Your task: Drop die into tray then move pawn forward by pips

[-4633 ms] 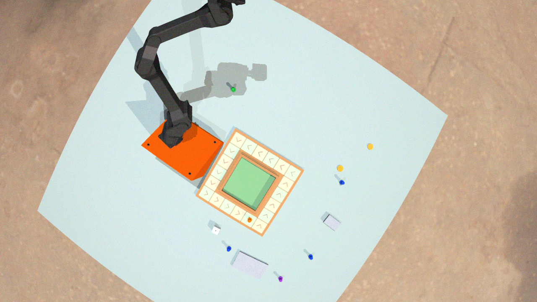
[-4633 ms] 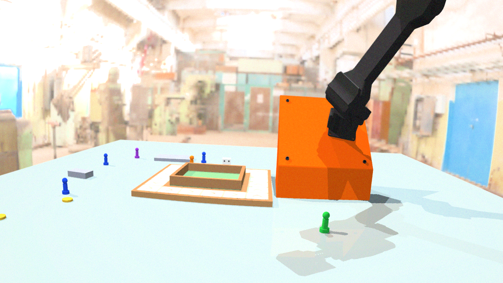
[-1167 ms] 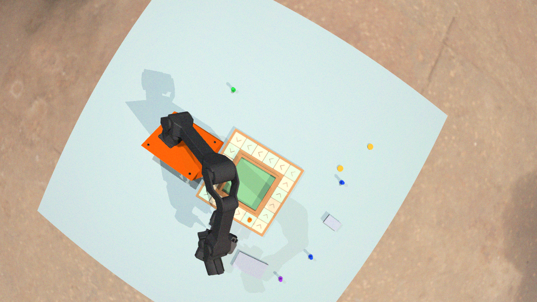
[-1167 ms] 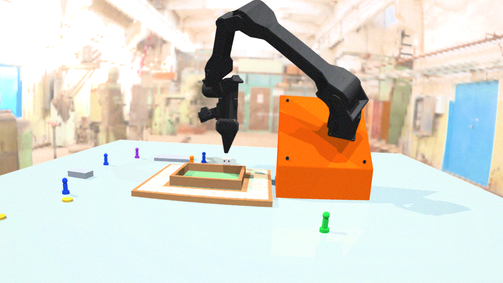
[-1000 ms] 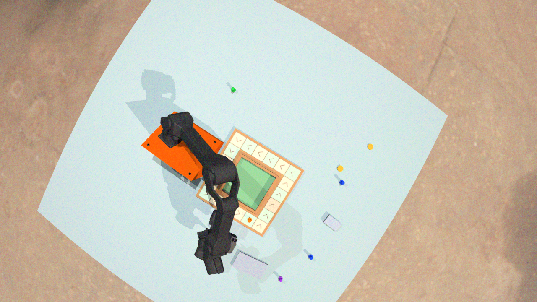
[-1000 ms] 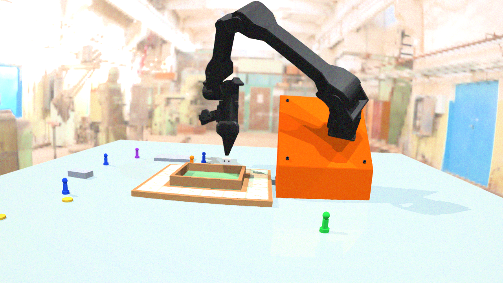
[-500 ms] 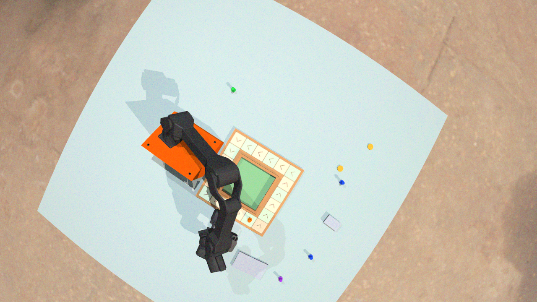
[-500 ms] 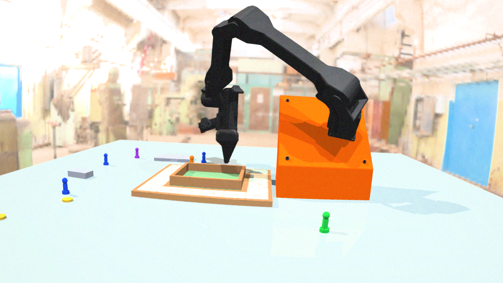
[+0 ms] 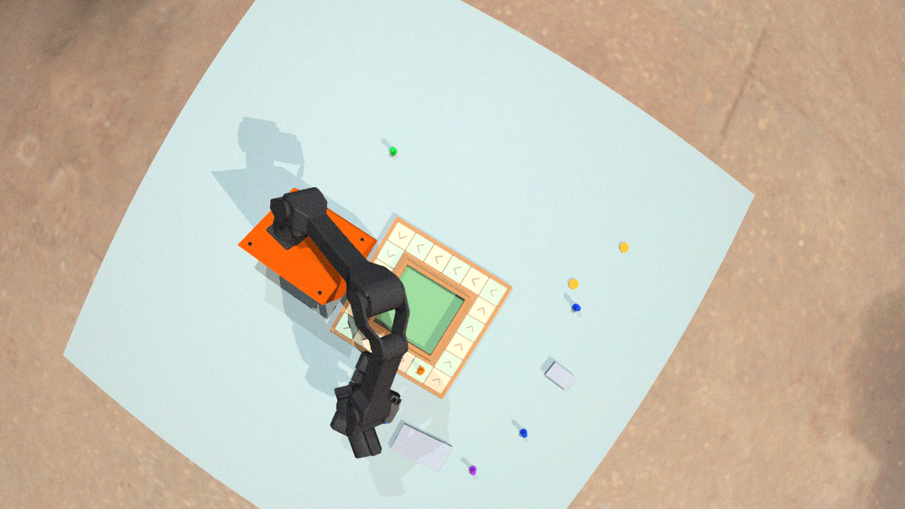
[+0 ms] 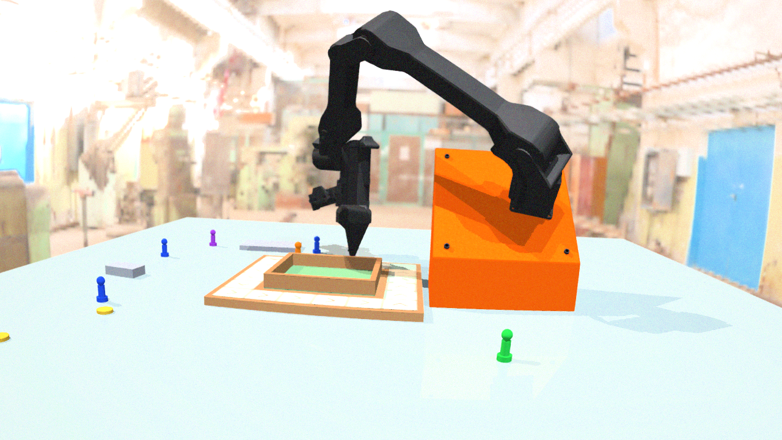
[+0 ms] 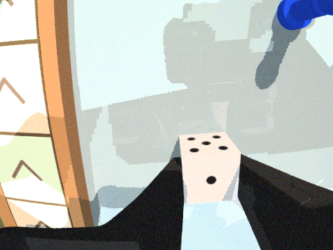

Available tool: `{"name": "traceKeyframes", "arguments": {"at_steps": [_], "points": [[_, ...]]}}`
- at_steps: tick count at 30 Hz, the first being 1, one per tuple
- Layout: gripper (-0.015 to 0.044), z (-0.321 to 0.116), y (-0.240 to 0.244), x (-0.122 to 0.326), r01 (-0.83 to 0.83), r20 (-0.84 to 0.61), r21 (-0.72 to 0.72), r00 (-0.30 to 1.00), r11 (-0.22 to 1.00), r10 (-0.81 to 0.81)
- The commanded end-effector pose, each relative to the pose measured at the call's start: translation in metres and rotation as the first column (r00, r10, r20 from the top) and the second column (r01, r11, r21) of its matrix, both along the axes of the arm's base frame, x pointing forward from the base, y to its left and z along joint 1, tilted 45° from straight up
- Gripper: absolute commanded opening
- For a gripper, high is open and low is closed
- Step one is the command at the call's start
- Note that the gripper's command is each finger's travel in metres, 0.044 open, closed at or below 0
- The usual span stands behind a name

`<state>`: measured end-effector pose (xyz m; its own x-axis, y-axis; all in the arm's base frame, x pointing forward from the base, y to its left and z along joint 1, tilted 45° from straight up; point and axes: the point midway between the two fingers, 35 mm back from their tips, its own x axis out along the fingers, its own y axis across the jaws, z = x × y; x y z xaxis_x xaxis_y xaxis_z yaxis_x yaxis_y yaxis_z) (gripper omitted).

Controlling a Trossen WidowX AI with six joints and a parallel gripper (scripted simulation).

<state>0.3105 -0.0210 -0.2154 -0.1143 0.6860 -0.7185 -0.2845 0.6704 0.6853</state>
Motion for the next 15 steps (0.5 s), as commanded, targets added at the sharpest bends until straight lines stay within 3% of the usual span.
{"name": "traceKeyframes", "arguments": {"at_steps": [1,3,15], "points": [[0.0045,0.000,0.001,0.000,0.005,-0.002,0.003,1.000,1.000,-0.005],[0.0000,0.004,-0.004,0.002,0.005,-0.001,0.002,1.000,1.000,-0.005],[0.0000,0.084,-0.081,0.010,0.005,-0.002,-0.005,1.000,1.000,-0.005]]}}
